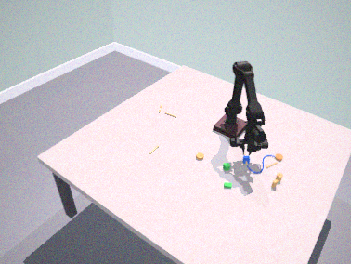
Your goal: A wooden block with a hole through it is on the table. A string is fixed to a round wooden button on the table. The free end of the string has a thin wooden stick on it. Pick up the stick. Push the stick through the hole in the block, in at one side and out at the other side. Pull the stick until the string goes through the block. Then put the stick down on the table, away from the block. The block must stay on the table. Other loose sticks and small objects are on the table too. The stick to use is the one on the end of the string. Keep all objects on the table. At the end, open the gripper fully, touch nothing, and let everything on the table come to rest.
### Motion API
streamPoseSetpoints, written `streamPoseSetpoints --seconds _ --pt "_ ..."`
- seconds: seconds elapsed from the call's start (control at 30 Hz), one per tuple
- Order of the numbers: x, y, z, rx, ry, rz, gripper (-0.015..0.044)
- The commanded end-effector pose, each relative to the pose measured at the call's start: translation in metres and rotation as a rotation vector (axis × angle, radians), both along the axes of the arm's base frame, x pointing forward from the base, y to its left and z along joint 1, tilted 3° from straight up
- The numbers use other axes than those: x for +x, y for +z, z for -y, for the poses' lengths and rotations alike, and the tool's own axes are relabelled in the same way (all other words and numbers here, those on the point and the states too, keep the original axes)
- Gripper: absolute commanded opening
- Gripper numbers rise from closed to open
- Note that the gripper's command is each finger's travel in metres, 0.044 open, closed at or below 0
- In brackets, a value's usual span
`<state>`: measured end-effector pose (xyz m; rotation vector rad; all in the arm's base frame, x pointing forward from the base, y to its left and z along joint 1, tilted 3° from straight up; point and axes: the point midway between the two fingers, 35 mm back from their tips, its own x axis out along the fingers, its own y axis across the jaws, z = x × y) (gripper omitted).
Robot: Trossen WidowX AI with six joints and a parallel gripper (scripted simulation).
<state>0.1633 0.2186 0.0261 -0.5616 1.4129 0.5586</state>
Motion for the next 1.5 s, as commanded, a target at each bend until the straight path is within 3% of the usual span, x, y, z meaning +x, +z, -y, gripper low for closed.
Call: streamPoseSetpoints --seconds 0.0,0.87,1.47 --pt "-0.004 -0.013 0.006 -0.032 0.002 -0.021 0.0123" --pt "-0.004 -0.013 0.006 -0.032 0.002 -0.021 0.0123" --pt "0.0 0.0 0.0 0.0 0.0 0.0 0.0003"
